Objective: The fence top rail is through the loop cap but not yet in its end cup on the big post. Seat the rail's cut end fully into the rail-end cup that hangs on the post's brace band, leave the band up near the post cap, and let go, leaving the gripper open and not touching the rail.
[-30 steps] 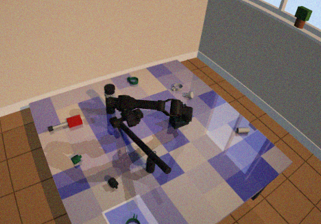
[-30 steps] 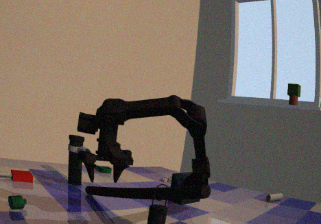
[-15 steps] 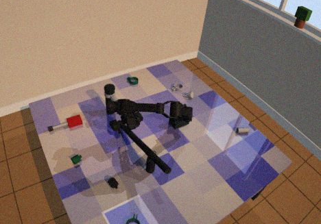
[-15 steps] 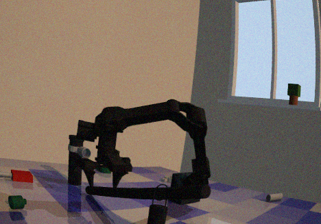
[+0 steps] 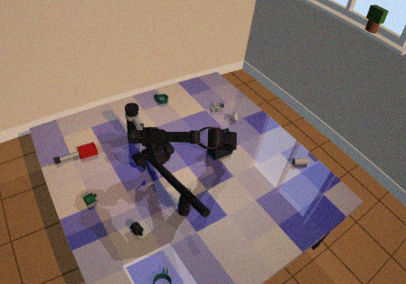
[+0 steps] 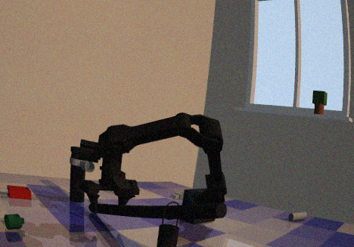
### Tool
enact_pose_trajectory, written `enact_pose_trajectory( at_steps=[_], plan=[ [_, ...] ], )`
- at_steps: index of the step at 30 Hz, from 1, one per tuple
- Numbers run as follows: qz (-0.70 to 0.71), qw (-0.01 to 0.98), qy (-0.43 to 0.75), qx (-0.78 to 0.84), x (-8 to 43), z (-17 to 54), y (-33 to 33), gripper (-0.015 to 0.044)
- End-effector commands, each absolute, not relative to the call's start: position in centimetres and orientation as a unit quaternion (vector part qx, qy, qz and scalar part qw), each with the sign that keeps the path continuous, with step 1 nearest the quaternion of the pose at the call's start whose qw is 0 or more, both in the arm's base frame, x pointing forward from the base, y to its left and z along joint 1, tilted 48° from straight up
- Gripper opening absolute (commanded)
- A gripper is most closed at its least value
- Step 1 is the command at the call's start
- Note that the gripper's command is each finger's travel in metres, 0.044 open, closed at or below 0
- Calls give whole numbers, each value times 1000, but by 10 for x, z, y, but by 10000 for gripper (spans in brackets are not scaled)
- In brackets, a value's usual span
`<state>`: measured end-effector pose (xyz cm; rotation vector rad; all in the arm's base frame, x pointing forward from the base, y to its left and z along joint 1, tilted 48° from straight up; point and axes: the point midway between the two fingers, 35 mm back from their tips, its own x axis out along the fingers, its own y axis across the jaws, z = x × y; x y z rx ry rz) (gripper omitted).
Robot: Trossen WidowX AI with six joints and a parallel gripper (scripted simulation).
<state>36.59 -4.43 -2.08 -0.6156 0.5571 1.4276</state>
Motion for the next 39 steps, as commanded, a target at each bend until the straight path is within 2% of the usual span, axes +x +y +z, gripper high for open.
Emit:
enact_pose_trajectory(
  at_steps=[1,6,14,29,34,39],
  plan=[
    [639,677,249,-268,364,-27,-35,440],
    [639,677,249,-268,364,-27,-34,440],
    [639,677,249,-268,364,-27,-34,230],
    [639,677,249,-268,364,-27,-34,130],
    [639,677,249,-268,362,-24,-40,0],
    [633,671,263,-282,362,-18,-49,0]
  ],
)
